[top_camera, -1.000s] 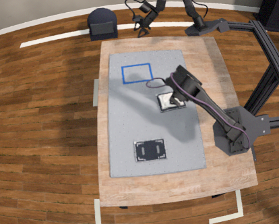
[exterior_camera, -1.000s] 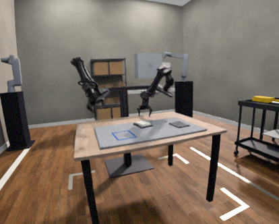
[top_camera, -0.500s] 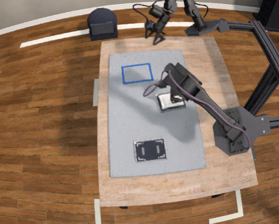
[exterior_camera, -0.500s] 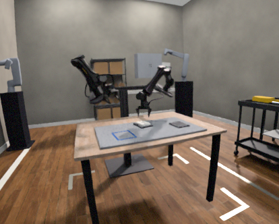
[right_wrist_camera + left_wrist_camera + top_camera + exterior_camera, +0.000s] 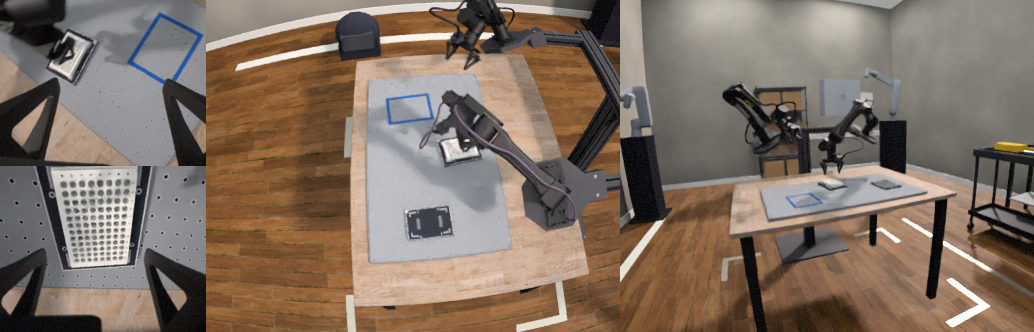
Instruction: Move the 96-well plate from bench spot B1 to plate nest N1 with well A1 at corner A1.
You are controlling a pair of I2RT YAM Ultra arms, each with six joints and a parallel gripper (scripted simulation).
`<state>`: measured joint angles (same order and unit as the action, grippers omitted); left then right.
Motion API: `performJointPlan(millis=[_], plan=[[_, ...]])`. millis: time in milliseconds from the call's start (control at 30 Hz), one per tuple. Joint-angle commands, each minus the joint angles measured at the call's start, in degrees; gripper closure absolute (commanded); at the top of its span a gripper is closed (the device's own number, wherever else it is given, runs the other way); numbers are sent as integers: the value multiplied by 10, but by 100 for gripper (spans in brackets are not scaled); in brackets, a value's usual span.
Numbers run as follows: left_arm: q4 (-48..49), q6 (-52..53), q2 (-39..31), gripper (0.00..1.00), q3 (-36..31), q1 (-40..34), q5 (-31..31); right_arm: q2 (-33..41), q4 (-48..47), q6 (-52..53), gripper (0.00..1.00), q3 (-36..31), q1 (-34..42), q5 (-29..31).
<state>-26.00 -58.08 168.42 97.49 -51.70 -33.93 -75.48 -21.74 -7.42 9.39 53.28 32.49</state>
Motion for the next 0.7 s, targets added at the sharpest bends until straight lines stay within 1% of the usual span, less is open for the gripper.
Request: performJointPlan(millis=[0,233,300,333,367,433,600,667], plan=[[-40,-29,11,0,33,0,6,18,15,31,0,-29,65,63],[-52,-38,18,0,49,-1,5,35,17,65,0,-74,210,132],[-52,-38,18,0,49,-1,5,35,17,65,0,-74,210,132],[-53,-39,18,0,51,-1,4,44,31,79,0,-72,252,147],[-54,-39,19,0,52,0,4,41,24,77,0,-81,272,151],[-55,-40,19,0,53,0,5,38,18,80,0,-92,308,163],[-56,-41,20,0,55,0,5,39,34,96,0,-94,404,179],[-56,-41,20,0,55,0,5,48,49,107,0,-94,421,187]])
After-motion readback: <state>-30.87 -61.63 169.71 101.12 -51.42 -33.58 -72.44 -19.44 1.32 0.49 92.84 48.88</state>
